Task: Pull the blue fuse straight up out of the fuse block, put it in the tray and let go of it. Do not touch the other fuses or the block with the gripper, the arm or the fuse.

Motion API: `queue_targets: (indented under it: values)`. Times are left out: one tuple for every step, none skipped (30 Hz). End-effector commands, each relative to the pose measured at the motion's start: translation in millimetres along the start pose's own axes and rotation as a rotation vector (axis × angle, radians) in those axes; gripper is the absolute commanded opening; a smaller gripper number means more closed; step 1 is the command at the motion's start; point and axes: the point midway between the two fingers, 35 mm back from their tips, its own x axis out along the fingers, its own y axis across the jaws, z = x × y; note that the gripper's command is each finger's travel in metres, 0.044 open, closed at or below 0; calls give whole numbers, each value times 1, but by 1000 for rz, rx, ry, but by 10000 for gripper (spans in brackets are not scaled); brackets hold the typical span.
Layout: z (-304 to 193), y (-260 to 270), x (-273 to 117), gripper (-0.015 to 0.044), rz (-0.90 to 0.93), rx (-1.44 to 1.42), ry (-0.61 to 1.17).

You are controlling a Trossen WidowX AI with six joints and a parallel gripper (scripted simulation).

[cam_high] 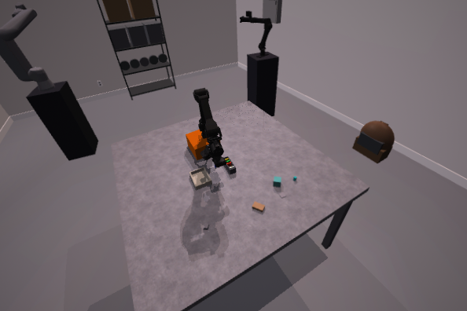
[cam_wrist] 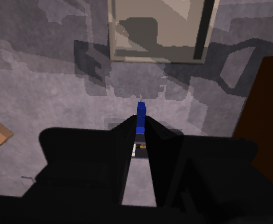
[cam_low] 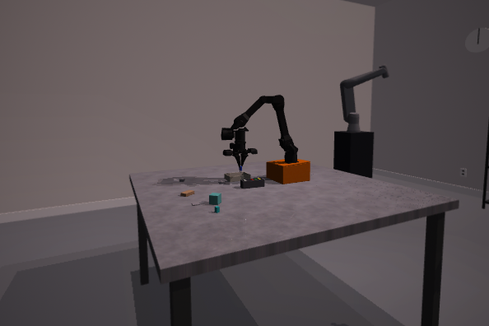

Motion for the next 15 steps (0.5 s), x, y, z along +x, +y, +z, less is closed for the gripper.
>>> queue_targets:
  values:
    - [19,0,-1,0,2,-3,2]
    - [24,0,-1,0,2,-3,2]
    - [30,-1,-1,0,2,-3,2]
    - [35,-1,-1,0,2,-3,1]
    - [40,-2,-1,0,2,-3,1]
    - [45,-3,-1,0,2,-3,0]
    - [51,-3,-1,0,2,-3,0]
    - [56,-4,-1,0,2,-3,-1]
    - [61,-5,-1,0,2,-3,-1]
    - [66,-6,-1,0,2,-3,-2]
    - [71,-8,-1,0,2,-4,-2]
    - [77,-9,-1,0,3,-4,-3]
    - [82,-10,-1,0,3,-4,-4]
    - [87,-12,-2,0,3,-4,-4]
    - [92,-13,-2,0,3,-4,-5]
